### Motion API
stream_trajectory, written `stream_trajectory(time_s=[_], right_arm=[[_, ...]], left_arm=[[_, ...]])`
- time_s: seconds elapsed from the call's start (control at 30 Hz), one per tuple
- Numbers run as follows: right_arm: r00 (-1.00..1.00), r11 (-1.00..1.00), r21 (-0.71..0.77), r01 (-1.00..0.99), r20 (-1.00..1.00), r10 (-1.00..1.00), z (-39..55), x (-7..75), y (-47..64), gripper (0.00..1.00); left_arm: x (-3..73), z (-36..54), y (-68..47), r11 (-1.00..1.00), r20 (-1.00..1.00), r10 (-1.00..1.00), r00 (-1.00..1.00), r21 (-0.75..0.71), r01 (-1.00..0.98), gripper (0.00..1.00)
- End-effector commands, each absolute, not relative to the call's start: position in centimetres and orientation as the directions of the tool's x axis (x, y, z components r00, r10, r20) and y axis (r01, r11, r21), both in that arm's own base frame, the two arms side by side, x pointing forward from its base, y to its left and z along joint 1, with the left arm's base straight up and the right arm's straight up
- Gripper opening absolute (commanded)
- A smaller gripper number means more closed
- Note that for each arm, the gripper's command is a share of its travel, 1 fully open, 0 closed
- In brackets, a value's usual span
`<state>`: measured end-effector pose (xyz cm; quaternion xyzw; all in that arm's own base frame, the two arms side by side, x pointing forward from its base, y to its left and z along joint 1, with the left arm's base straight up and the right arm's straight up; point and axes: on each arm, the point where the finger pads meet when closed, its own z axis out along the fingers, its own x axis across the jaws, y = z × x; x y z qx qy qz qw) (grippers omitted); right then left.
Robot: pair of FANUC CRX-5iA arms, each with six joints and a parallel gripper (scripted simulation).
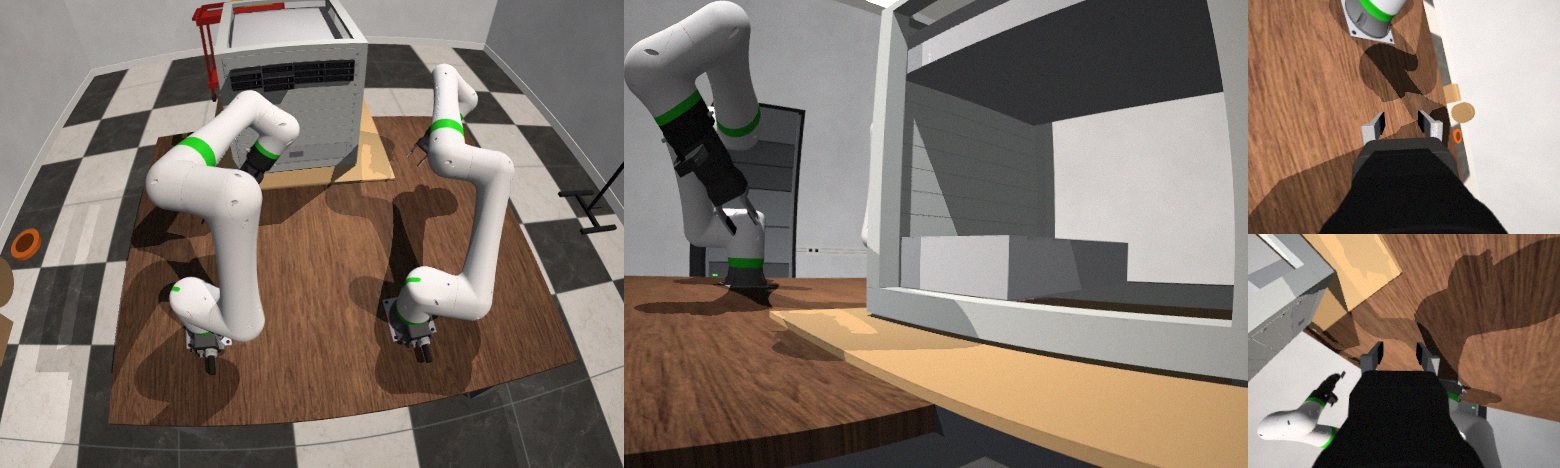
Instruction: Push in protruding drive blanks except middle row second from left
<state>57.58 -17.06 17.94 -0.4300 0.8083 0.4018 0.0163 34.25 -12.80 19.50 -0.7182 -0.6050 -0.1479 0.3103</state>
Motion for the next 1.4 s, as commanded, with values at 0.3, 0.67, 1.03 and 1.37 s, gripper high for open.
stream_trajectory(time_s=[0.3,0.67,1.03,1.37], right_arm=[[-0.718,0.413,0.653,-0.634,-0.301,-0.627,18.3,56.6,-19.3,1.00],[-0.853,0.578,0.668,-0.469,-0.173,-0.492,18.9,54.6,-23.2,1.00],[-0.953,0.714,0.654,-0.250,-0.038,-0.299,19.5,51.9,-27.2,1.00],[-0.994,0.794,0.608,0.006,0.091,-0.062,20.3,48.7,-31.2,1.00]], left_arm=[[34.3,19.6,-12.8,-0.076,0.587,0.778,0.223,-0.265,0.961,1.00],[34.3,19.6,-12.8,-0.076,0.587,0.778,0.223,-0.265,0.961,1.00],[34.3,19.6,-12.8,-0.076,0.587,0.778,0.223,-0.265,0.961,1.00],[34.3,19.6,-12.8,-0.076,0.587,0.778,0.223,-0.265,0.961,1.00]])
